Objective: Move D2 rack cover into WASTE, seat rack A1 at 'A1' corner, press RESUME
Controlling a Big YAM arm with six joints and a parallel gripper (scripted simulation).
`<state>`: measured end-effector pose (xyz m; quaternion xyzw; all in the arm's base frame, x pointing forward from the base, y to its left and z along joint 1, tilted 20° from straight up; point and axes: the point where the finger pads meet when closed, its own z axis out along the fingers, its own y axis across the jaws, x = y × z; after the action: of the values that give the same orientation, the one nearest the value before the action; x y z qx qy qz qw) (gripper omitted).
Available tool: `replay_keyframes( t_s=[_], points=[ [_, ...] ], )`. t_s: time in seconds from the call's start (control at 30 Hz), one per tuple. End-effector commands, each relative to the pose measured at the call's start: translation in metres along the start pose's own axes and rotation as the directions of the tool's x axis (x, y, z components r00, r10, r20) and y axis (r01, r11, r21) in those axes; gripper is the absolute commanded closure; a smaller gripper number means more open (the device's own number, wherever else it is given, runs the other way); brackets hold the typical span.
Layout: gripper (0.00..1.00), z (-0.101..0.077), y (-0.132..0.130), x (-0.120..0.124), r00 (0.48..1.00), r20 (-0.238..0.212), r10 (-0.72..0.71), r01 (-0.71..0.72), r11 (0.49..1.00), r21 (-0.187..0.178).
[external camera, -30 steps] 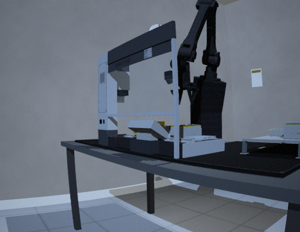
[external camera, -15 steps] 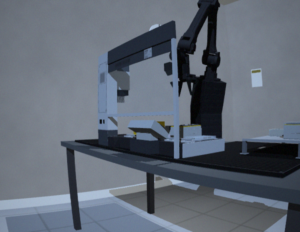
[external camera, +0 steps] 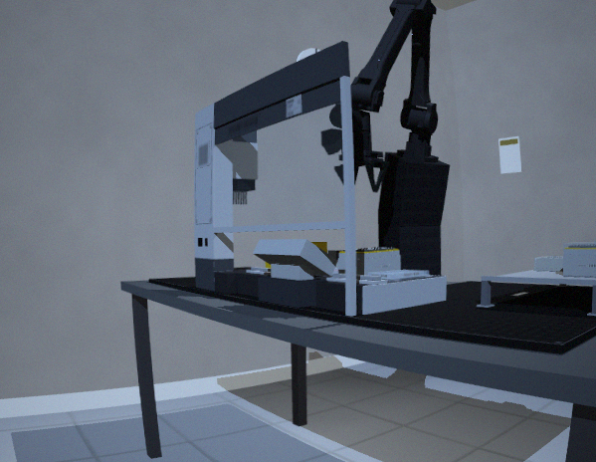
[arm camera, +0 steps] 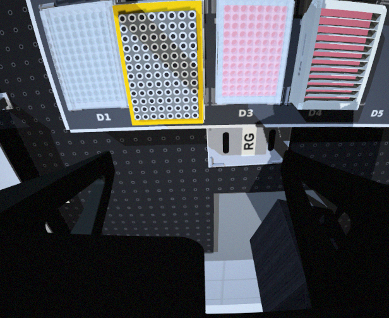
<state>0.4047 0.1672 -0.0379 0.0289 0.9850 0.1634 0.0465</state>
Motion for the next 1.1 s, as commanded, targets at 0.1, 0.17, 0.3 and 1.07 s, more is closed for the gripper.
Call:
replay_keyframes(
  t_s=[0.1, 0.17, 0.3, 1.07],
  points=[
    [0.00, -0.009, -0.030, -0.003, 0.999, 0.039, -0.026, 0.027, 1.000, -0.008],
    [0.00, -0.007, -0.040, 0.000, 0.999, 0.034, -0.025, 0.025, 1.000, -0.006],
    [0.00, -0.005, -0.051, 0.004, 0.999, 0.030, -0.024, 0.024, 1.000, -0.005],
    [0.00, 0.001, -0.155, 0.039, 1.000, 0.010, -0.017, 0.017, 1.000, -0.001]
  ],
)
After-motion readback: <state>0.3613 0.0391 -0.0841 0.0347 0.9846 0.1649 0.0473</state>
